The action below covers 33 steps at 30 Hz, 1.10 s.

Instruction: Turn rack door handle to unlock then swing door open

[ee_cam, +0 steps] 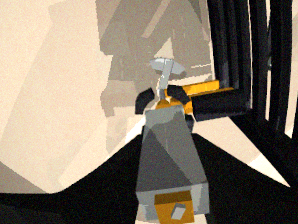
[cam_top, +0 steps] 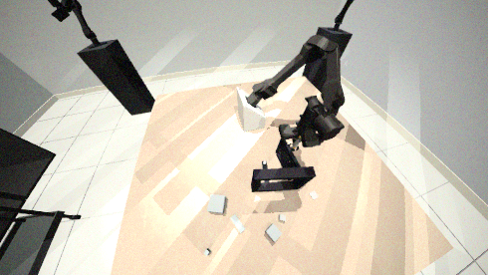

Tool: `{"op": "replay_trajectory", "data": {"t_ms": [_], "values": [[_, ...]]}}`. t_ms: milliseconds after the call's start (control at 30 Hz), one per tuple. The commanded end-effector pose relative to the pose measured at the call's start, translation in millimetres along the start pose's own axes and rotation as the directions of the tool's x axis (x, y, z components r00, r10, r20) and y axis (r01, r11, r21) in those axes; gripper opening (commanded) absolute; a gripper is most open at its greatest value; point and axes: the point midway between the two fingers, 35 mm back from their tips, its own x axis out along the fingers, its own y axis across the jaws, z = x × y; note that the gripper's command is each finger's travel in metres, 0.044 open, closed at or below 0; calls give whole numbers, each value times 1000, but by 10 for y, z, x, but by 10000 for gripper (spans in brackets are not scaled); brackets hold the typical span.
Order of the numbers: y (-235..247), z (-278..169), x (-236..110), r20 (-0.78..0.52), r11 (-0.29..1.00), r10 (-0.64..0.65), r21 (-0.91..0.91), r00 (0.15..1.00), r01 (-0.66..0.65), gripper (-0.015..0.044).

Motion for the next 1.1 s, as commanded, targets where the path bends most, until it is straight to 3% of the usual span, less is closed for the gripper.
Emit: {"op": "replay_trajectory", "data": {"t_ms": [0,400,800,1067], "values": [[80,27,-8,2,998,5,63,1000,-5,16],[305,107,-11,3,974,7,226,1000,-7,16],[309,108,-11,3,973,7,229,1000,-7,16],[309,108,-11,3,973,7,229,1000,-7,226]]}}
